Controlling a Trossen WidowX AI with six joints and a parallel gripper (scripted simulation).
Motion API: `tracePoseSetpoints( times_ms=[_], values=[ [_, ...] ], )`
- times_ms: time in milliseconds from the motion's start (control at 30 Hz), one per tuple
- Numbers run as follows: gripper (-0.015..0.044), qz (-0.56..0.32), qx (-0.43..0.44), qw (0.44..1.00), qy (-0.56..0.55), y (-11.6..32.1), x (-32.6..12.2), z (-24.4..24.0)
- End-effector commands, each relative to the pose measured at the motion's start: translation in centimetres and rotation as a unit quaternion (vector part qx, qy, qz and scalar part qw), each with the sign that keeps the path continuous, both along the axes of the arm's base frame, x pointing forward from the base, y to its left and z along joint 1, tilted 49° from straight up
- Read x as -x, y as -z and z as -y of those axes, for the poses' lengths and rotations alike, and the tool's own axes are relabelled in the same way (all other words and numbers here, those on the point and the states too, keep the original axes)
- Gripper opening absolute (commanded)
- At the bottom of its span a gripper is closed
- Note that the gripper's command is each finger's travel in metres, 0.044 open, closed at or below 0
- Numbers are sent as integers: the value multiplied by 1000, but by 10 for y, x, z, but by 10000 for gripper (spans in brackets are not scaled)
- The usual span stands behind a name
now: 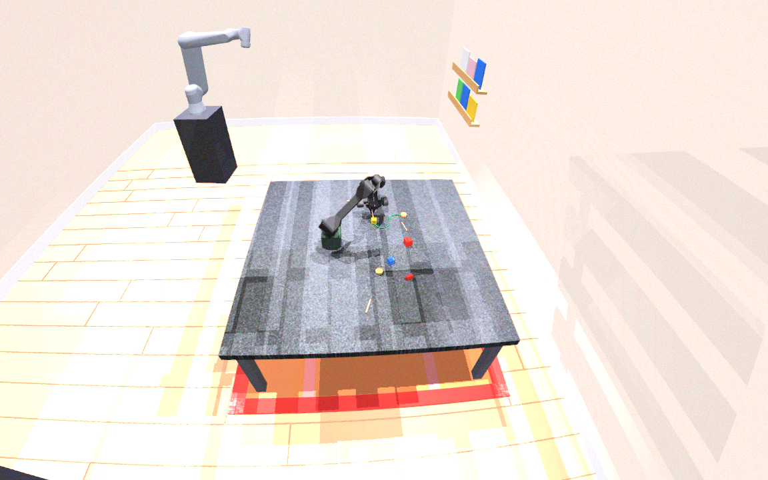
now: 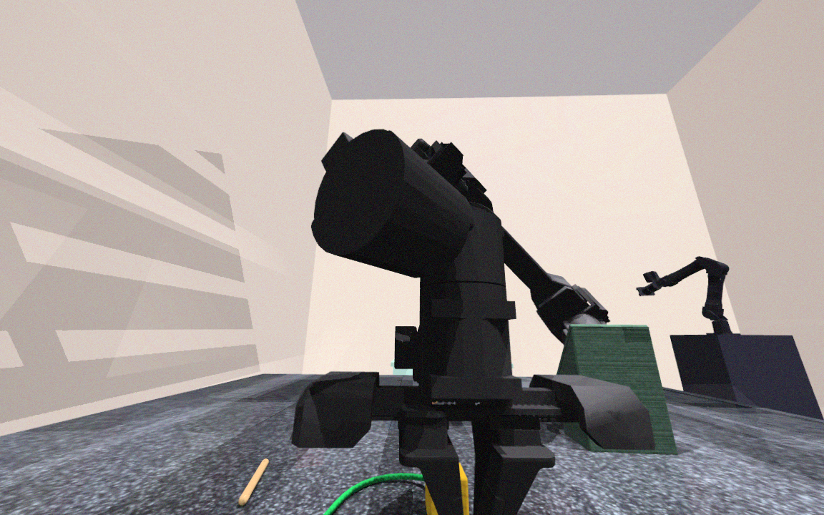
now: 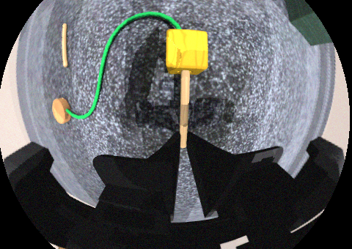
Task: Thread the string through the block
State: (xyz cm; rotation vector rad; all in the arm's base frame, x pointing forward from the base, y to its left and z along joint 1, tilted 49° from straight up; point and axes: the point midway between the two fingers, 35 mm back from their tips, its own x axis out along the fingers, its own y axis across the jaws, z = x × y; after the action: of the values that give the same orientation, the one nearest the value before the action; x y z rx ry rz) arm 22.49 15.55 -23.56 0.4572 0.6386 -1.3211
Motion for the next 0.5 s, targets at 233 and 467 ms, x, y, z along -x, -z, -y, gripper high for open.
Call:
tracePoseSetpoints(
  times_ms=[233, 467],
  values=[
    [0, 2, -2, 1000, 0, 11, 3, -9],
    [0, 3, -3, 1000, -1, 16, 5, -15]
  ],
)
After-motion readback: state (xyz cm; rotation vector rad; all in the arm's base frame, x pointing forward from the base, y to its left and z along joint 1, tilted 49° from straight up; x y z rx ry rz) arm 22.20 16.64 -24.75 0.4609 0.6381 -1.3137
